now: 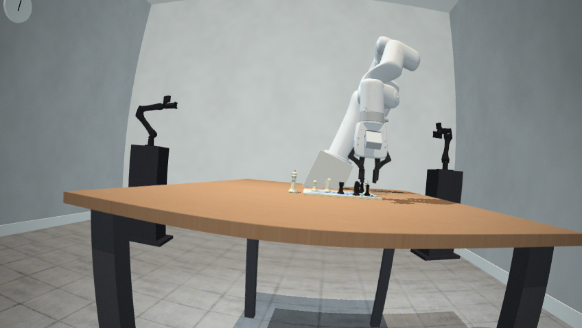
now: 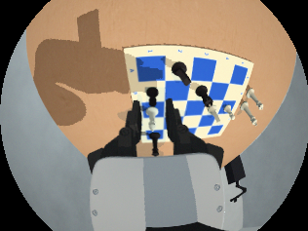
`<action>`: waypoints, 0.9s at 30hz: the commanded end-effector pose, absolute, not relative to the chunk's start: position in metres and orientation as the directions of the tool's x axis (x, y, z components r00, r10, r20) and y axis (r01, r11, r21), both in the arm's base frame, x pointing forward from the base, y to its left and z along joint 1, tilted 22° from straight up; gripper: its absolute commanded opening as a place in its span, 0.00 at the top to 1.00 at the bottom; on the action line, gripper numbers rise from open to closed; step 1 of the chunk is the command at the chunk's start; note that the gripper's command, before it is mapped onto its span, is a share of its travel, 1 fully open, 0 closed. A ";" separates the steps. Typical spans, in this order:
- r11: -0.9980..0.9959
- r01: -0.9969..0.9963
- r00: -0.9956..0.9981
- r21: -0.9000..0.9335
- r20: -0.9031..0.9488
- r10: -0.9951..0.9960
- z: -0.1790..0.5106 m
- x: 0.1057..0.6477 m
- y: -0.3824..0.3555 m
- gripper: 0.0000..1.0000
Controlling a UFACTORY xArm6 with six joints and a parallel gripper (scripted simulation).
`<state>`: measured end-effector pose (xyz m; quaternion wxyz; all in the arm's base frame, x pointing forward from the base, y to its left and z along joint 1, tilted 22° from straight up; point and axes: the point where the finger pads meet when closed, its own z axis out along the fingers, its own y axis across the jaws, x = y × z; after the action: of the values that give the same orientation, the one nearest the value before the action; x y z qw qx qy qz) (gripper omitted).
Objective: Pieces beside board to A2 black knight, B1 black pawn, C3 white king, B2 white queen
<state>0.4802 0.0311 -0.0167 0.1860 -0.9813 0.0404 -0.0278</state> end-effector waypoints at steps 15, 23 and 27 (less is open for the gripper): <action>-0.928 -0.068 0.995 -0.367 0.042 -0.090 0.040 0.477 0.009 0.66; -0.928 -0.068 0.995 -0.367 0.042 -0.090 0.040 0.477 0.009 0.00; -0.928 -0.068 0.995 -0.367 0.042 -0.090 0.040 0.477 0.009 0.00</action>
<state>0.4755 0.0099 0.0386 0.1862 -0.9813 0.0403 -0.0269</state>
